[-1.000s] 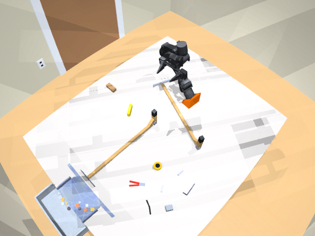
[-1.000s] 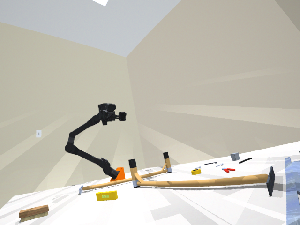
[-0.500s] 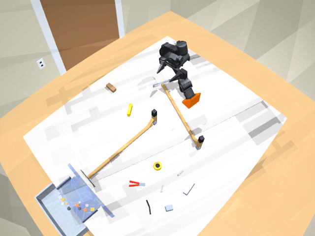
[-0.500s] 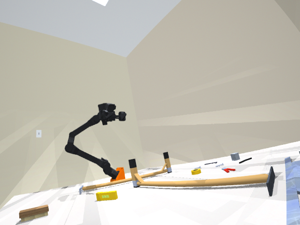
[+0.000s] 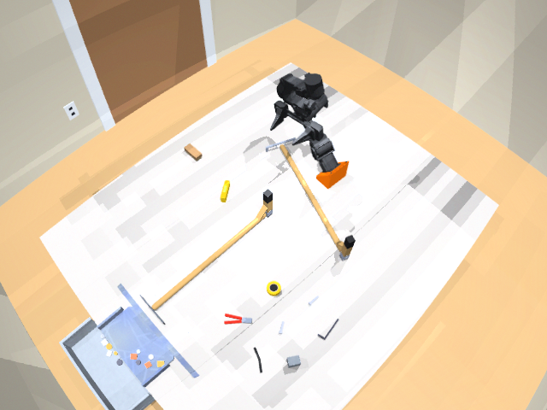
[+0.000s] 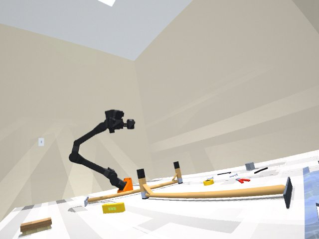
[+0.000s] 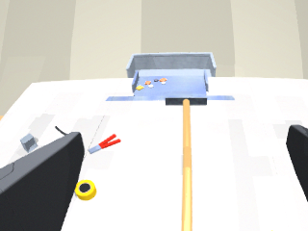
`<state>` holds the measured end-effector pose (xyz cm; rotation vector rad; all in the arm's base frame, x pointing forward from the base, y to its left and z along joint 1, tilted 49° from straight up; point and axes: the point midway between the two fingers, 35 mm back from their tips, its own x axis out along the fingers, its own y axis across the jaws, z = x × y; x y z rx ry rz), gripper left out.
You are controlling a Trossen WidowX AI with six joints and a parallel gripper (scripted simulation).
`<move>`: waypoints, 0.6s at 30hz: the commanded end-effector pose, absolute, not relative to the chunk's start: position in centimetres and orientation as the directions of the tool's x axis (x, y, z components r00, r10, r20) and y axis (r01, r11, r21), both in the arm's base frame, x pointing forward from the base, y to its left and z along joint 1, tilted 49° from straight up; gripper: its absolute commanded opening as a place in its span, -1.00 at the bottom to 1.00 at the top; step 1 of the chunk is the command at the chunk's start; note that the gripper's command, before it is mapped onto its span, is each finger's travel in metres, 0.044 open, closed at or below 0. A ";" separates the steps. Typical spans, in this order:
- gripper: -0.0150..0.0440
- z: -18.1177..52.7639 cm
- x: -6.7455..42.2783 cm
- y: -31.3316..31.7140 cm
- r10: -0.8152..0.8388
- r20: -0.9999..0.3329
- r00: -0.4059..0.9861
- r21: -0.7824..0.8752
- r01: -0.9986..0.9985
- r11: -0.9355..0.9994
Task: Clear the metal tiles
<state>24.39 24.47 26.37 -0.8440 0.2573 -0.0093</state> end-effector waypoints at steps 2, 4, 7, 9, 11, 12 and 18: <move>1.00 24.3 25.6 23.0 -0.160 -0.257 0.953 -0.752 -0.094 0.653; 1.00 23.6 26.1 22.3 -0.180 -0.271 0.946 -0.754 -0.092 0.650; 1.00 22.6 26.8 21.3 -0.211 -0.292 0.933 -0.757 -0.091 0.647; 1.00 21.9 27.2 20.6 -0.232 -0.306 0.924 -0.759 -0.090 0.645; 1.00 21.2 27.6 19.8 -0.252 -0.320 0.913 -0.761 -0.089 0.643; 1.00 20.8 27.8 19.4 -0.263 -0.327 0.908 -0.761 -0.088 0.643; 1.00 18.8 28.7 17.1 -0.325 -0.370 0.871 -0.763 -0.085 0.640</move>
